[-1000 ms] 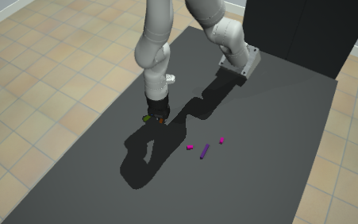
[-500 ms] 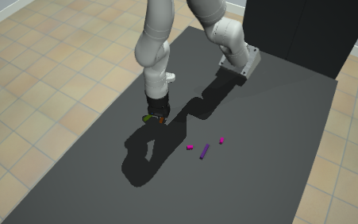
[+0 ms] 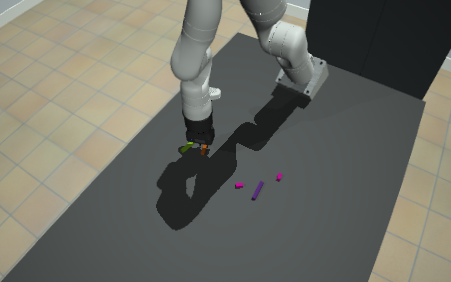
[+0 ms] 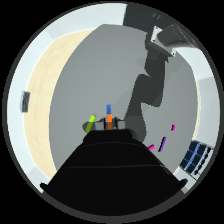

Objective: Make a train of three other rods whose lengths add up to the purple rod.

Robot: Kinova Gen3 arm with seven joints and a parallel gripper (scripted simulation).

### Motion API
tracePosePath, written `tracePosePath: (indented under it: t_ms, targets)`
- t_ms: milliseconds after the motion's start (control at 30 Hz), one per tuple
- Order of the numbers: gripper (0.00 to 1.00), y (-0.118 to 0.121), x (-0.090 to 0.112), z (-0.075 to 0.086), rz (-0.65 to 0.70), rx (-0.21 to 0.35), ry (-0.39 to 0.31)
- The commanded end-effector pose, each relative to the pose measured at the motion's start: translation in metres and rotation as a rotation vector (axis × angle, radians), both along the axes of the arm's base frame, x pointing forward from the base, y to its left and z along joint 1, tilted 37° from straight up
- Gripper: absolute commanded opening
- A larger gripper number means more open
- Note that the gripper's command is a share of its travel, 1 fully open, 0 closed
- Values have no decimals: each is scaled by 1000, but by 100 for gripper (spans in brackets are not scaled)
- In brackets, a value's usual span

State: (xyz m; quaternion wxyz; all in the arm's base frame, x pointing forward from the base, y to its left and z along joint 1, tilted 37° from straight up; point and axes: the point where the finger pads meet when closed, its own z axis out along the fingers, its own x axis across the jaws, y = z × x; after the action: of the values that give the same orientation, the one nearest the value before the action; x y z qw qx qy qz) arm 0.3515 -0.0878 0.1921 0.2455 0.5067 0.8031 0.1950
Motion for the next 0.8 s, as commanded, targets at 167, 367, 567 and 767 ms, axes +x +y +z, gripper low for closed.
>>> tracePosePath:
  t_ms: [167,367,567,767]
  targets:
    - [54,-2,-5,13,-3,1,-10]
    - [54,-2,-9,19,-3,1,-11]
    - [54,-3,-16,28,-3,1,-10]
    - [54,-3,-24,38,-3,1,-10]
